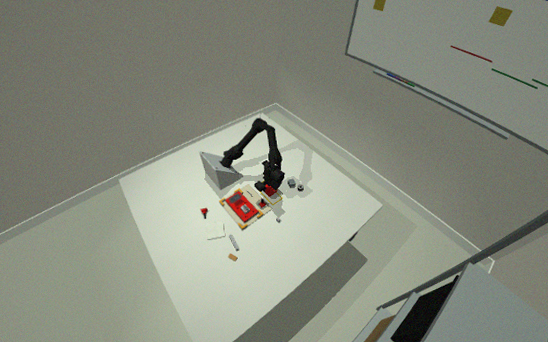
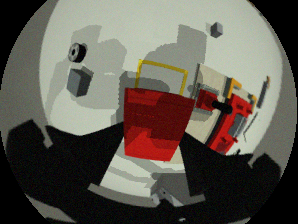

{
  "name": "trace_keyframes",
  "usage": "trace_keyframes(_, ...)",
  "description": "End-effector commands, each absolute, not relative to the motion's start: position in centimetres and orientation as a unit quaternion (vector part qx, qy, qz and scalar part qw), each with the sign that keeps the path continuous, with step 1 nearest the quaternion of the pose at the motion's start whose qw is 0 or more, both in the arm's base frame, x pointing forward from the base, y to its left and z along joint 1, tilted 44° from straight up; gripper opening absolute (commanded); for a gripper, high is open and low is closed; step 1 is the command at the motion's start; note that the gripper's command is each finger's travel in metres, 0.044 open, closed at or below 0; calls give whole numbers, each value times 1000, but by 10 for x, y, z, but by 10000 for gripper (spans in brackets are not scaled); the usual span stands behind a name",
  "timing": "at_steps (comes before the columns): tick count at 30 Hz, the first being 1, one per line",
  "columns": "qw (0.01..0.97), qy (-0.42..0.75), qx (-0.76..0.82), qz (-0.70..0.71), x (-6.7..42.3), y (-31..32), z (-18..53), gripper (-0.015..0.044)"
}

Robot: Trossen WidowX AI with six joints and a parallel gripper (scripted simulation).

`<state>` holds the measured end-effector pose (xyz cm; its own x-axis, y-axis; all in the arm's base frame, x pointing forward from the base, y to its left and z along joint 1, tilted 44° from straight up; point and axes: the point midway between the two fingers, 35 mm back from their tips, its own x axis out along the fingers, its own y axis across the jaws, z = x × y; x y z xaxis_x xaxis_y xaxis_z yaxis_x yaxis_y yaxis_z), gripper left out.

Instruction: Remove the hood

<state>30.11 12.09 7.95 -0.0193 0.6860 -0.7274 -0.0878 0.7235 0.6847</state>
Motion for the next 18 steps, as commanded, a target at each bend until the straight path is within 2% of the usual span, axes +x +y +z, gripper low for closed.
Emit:
trace_keyframes(1, 659, 653, 234, 292, 299, 124, 76, 0)
trace_keyframes(18, 658, 653, 234, 292, 298, 131, 70, 0)
